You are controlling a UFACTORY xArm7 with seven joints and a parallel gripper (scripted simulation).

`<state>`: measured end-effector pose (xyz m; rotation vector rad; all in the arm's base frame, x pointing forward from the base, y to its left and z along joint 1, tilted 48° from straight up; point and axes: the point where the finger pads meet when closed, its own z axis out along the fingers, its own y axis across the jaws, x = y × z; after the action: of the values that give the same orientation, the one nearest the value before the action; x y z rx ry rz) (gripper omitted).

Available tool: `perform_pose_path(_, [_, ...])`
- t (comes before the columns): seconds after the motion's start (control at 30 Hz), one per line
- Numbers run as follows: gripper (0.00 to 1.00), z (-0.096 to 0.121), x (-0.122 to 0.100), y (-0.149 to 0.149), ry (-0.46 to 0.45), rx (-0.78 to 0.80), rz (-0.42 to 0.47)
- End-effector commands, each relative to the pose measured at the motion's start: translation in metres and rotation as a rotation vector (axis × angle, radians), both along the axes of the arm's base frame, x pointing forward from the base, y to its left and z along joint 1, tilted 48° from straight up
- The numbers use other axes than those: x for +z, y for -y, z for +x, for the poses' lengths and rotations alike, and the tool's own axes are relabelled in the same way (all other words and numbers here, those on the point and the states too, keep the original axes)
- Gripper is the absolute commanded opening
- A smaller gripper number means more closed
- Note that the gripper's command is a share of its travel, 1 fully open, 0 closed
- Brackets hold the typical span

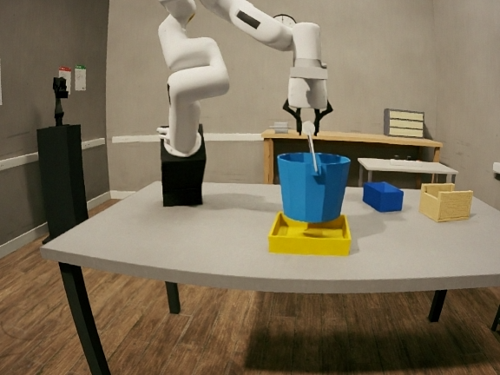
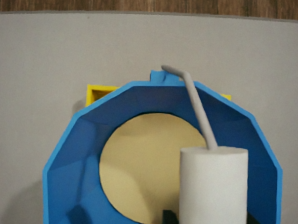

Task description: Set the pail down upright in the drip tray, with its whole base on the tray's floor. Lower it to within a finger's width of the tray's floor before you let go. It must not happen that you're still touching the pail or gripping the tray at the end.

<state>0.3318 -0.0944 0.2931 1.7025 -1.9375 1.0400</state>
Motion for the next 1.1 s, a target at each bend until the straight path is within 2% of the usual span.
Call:
perform_pose_path(0.0, [0.00, 0.002, -0.002, 0.002, 0.003, 0.003, -0.001])
perform_pose_path(1.07, [0.00, 0.009, -0.025, 0.029, 0.003, 0.003, -0.001])
